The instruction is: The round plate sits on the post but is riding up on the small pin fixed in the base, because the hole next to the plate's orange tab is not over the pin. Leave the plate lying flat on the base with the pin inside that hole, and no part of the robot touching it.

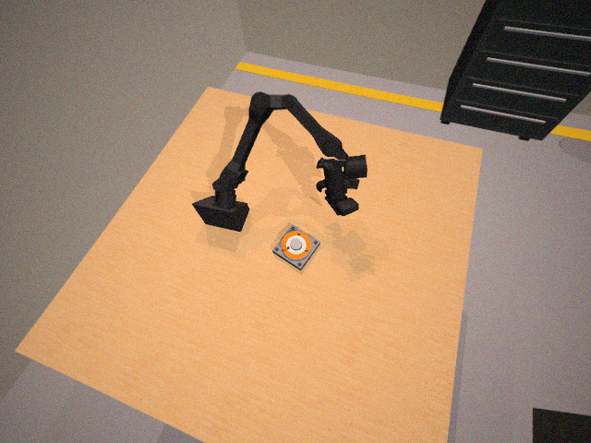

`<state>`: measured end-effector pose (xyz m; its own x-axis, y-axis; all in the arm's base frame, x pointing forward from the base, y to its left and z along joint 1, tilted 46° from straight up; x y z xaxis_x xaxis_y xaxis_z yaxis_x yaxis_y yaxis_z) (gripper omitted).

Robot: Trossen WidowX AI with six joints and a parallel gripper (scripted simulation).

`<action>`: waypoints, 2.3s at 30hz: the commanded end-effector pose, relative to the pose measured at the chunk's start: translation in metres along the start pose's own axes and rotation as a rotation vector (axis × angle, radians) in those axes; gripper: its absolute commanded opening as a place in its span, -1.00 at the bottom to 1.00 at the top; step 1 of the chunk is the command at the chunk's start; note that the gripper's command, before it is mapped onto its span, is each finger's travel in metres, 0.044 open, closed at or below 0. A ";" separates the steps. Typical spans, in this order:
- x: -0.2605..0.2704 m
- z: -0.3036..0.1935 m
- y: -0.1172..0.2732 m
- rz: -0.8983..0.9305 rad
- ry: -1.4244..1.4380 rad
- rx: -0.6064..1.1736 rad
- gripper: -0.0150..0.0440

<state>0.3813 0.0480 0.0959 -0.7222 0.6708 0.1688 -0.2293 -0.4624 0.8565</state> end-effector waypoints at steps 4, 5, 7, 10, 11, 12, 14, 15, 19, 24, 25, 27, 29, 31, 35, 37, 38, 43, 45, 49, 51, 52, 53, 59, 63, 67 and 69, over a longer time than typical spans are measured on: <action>-0.031 -0.098 -0.015 0.127 -0.301 0.098 -0.49; -0.033 -0.115 -0.016 0.153 -0.356 0.107 -0.49; -0.034 -0.154 -0.018 0.219 -0.492 0.119 -0.49; -0.026 -0.207 -0.019 0.327 -0.695 0.112 -0.49; -0.025 -0.209 -0.019 0.332 -0.703 0.111 -0.49; -0.024 -0.214 -0.019 0.345 -0.727 0.107 -0.49; -0.020 -0.227 -0.019 0.379 -0.787 0.098 -0.49; -0.019 -0.229 -0.019 0.384 -0.795 0.096 -0.49; -0.018 -0.229 -0.023 0.384 -0.795 0.096 -0.49; -0.009 -0.227 -0.050 0.384 -0.795 0.096 -0.49; -0.006 -0.226 -0.056 0.385 -0.795 0.095 -0.49; -0.004 -0.226 -0.064 0.385 -0.795 0.095 -0.49; -0.004 -0.225 -0.065 0.386 -0.795 0.095 -0.49; -0.003 -0.225 -0.065 0.386 -0.795 0.095 -0.49; 0.000 -0.226 -0.063 0.386 -0.795 0.095 -0.49; 0.003 -0.226 -0.062 0.386 -0.795 0.095 -0.49; 0.004 -0.226 -0.062 0.386 -0.795 0.095 -0.49; 0.010 -0.227 -0.060 0.386 -0.796 0.095 -0.49; 0.012 -0.227 -0.059 0.386 -0.796 0.095 -0.49; 0.017 -0.226 -0.057 0.386 -0.796 0.095 -0.49; 0.019 -0.226 -0.056 0.387 -0.796 0.096 -0.49; 0.020 -0.225 -0.056 0.387 -0.796 0.096 -0.49; 0.021 -0.225 -0.055 0.387 -0.796 0.096 -0.49; 0.027 -0.223 -0.053 0.387 -0.796 0.096 -0.49; 0.030 -0.221 -0.051 0.387 -0.796 0.096 -0.49; 0.033 -0.219 -0.050 0.387 -0.796 0.096 -0.49; 0.035 -0.218 -0.049 0.388 -0.796 0.096 -0.49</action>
<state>0.2281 -0.0370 -0.0482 -0.0691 0.7029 0.7079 0.0123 -0.7089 0.7052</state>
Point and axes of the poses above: the point midway between the two fingers, 35 mm back from their tips, its own y axis back along the fingers, its own x axis across the jaws, z = x × y, the point moved 3 cm from there along y, back along the fingers, and after that the axes turned 7 degrees about y, right-handed, at the moved point
